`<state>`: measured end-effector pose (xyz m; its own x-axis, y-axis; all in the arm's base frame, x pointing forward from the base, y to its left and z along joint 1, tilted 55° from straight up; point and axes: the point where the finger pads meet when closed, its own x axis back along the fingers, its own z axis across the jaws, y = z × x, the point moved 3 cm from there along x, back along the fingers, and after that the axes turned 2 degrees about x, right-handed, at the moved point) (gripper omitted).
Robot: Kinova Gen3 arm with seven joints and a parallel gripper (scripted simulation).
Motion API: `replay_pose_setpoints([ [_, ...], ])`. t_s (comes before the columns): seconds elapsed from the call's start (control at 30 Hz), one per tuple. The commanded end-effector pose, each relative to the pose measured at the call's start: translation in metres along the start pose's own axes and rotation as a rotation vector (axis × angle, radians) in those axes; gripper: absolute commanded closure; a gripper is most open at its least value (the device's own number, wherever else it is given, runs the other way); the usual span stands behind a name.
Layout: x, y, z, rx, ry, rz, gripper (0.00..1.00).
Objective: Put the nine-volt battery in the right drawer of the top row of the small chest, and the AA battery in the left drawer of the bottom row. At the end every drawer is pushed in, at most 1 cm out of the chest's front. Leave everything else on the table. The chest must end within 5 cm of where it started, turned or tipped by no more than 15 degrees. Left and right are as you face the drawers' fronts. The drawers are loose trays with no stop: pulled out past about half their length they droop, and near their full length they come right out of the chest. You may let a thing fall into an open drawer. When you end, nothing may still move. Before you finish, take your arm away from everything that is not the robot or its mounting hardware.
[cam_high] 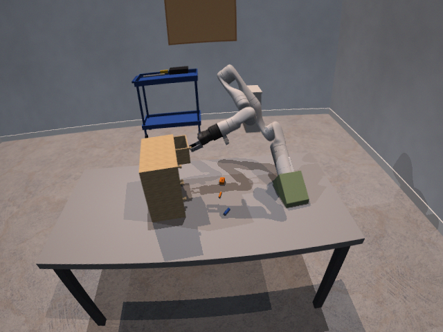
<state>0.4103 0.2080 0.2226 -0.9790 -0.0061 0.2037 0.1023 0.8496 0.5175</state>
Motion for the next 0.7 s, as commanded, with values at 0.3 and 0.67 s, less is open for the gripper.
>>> replay_pose_setpoints([
  [0.3, 0.034, -0.01, 0.003, 0.004, 0.007, -0.004, 0.33],
  [0.67, 0.042, -0.012, 0.003, 0.002, 0.004, 0.011, 0.33],
])
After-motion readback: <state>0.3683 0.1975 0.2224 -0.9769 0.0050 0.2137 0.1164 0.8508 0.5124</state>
